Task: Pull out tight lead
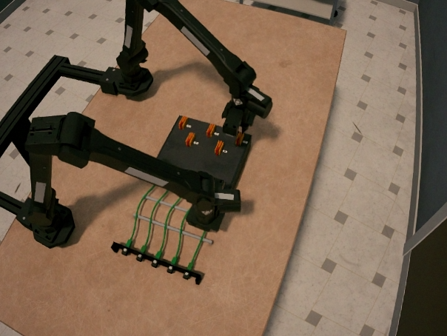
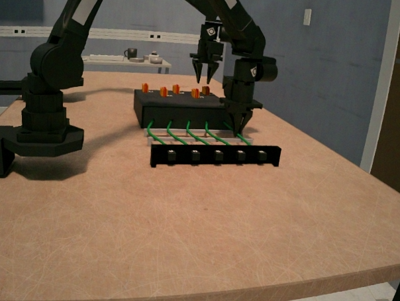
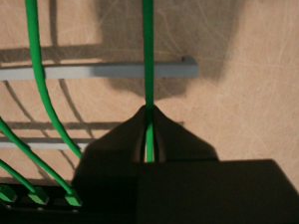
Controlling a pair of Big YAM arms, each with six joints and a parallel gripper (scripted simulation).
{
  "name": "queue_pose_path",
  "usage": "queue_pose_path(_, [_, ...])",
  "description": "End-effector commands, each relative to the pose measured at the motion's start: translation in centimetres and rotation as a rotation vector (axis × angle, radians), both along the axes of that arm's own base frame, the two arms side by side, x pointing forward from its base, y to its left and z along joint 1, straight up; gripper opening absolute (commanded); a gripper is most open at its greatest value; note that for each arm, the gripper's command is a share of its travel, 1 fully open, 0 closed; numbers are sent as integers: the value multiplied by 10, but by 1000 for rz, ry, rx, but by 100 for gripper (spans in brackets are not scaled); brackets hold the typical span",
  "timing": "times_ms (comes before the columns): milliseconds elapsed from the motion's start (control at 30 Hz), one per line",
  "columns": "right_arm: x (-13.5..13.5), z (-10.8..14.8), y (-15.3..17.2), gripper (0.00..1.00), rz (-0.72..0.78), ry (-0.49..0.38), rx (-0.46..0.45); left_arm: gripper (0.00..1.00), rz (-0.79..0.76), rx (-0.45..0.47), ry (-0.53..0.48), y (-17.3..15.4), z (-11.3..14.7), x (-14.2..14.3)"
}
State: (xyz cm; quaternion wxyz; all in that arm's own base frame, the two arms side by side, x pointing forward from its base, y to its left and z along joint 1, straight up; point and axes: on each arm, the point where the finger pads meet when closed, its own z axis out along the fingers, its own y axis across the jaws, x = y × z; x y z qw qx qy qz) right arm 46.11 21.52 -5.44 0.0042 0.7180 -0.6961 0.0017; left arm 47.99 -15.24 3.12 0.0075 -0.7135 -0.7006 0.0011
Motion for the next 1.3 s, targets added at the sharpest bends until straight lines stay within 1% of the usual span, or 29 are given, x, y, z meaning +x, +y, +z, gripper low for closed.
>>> queue_pose_path(0, [5, 6, 3, 0, 10, -19, 8, 35, -18, -11, -40, -10, 3, 27])
queue_pose_path(67, [5, 6, 3, 0, 10, -19, 8, 35, -29, -12, -40, -17, 0, 27])
queue_pose_path(167, [5, 6, 3, 0, 10, -19, 8, 35, -28, -12, -40, -18, -5, 31])
queue_pose_path(200, [5, 6, 3, 0, 10, -19, 8, 35, -23, -4, -18, -12, -14, 22])
queue_pose_path(767, [5, 6, 3, 0, 10, -19, 8, 35, -18, -4, -18, -9, -36, 23])
queue_pose_path(1133, [5, 6, 3, 0, 10, -19, 8, 35, -18, -4, -18, -9, -36, 23])
queue_pose_path(1167, [5, 6, 3, 0, 10, -19, 8, 24, -18, -4, -18, -9, -36, 23])
queue_pose_path(1200, [5, 6, 3, 0, 10, -19, 8, 24, -18, -4, -18, -9, -36, 23])
queue_pose_path(1233, [5, 6, 3, 0, 10, -19, 8, 24, -18, -8, -28, -10, -26, 23])
queue_pose_path(1267, [5, 6, 3, 0, 10, -19, 8, 23, -18, -8, -28, -10, -26, 23])
